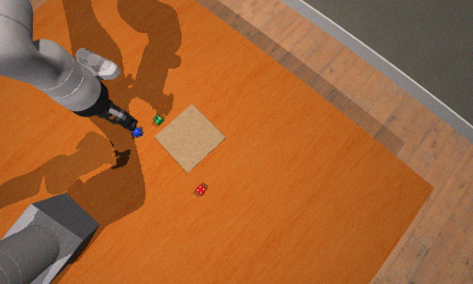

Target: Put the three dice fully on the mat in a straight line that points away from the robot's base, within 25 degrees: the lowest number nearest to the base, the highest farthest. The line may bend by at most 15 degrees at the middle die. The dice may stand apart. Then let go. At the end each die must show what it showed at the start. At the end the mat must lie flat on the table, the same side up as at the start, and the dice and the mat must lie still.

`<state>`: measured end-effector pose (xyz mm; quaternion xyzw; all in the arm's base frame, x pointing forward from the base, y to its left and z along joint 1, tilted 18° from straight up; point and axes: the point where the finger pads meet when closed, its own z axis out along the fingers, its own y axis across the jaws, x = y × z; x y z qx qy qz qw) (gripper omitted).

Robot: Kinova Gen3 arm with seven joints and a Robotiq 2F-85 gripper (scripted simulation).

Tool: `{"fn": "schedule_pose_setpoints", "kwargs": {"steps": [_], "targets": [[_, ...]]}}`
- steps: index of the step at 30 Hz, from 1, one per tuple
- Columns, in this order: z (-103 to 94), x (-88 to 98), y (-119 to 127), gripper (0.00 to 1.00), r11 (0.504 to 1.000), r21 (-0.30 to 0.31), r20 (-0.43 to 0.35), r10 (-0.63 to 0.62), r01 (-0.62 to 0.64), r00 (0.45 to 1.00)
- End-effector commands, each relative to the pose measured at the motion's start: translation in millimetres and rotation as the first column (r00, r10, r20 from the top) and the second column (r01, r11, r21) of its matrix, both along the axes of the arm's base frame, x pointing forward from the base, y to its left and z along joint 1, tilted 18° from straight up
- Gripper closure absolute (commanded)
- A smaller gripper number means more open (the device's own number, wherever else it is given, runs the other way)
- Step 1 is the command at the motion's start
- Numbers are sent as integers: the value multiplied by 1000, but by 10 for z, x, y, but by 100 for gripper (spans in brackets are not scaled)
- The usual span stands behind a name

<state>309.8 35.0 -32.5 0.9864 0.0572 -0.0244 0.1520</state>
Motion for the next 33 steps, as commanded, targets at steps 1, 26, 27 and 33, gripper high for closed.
{"fn": "schedule_pose_setpoints", "kwargs": {"steps": [1, 26, 27, 33], "targets": [[-53, -23, -55, 0, 996, -17, 23, -88, 89, 996], [-266, 28, -135, 0, 728, 63, 244, -674, 683, 697], [-266, 28, -135, 0, 728, 63, 244, -674, 683, 697], [-271, 30, -138, 0, 717, 67, 249, -686, 694, 684]]}}
